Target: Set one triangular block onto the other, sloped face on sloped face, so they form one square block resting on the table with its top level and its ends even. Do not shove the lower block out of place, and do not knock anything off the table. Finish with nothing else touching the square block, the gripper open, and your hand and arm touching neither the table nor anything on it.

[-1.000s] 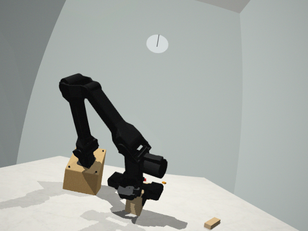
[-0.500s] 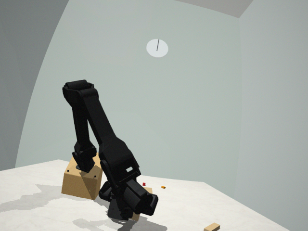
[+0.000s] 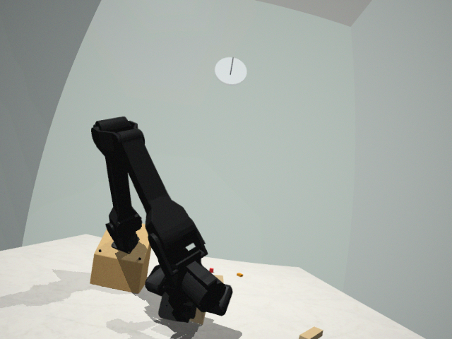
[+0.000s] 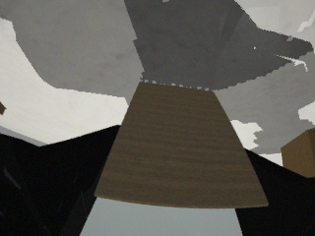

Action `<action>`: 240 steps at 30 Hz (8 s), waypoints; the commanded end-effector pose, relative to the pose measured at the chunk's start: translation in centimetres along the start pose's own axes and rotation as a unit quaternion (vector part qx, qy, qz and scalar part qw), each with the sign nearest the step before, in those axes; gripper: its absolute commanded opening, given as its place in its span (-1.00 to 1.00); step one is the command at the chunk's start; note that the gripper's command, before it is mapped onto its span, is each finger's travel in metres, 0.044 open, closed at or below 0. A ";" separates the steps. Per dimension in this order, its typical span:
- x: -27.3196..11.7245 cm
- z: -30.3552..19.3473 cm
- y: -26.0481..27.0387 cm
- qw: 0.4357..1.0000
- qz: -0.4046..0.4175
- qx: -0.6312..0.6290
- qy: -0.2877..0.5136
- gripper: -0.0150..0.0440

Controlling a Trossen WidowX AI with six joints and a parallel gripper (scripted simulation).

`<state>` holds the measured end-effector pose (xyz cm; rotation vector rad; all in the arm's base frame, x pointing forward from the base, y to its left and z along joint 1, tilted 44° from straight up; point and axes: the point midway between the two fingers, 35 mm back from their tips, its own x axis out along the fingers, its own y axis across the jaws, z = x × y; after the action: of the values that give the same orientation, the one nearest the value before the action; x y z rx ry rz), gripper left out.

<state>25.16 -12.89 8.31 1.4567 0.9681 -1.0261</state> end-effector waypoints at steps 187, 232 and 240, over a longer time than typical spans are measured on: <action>-6.2 -3.0 -1.2 0.408 -0.244 -0.879 -0.043 -0.49; -7.0 -4.2 -0.3 -0.275 -0.374 -0.879 0.109 -0.49; -6.4 -5.1 0.2 -0.275 -0.366 -0.882 0.109 -0.49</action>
<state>23.28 -8.83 14.98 2.6360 -1.9864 -1.2372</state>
